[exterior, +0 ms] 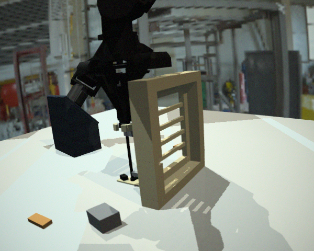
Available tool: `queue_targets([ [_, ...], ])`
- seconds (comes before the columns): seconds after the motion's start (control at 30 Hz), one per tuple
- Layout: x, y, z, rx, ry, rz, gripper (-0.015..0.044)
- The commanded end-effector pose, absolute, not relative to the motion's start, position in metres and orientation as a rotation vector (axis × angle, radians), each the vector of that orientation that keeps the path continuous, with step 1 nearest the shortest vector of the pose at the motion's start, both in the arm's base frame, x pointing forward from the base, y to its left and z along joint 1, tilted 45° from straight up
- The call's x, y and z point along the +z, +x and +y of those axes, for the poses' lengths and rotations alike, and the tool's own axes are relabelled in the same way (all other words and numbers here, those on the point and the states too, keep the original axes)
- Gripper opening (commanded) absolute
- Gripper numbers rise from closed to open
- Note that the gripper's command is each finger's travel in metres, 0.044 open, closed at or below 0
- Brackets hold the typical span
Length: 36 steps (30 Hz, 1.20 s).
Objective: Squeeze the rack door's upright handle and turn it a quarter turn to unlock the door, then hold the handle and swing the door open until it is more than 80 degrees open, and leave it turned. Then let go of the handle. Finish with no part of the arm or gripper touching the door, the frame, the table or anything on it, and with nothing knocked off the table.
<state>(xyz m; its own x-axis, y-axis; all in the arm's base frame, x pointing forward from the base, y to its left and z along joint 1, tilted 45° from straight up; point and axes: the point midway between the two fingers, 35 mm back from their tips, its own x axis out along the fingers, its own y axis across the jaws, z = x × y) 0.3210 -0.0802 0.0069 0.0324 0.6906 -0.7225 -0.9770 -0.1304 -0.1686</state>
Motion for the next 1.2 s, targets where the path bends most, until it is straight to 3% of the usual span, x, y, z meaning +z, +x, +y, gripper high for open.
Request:
queue_targets([
  [0.0,0.008,0.314,-0.079,1.488,-0.712,0.546,0.0021],
  [1.17,0.032,0.25,-0.05,1.176,-0.148,1.005,0.0021],
])
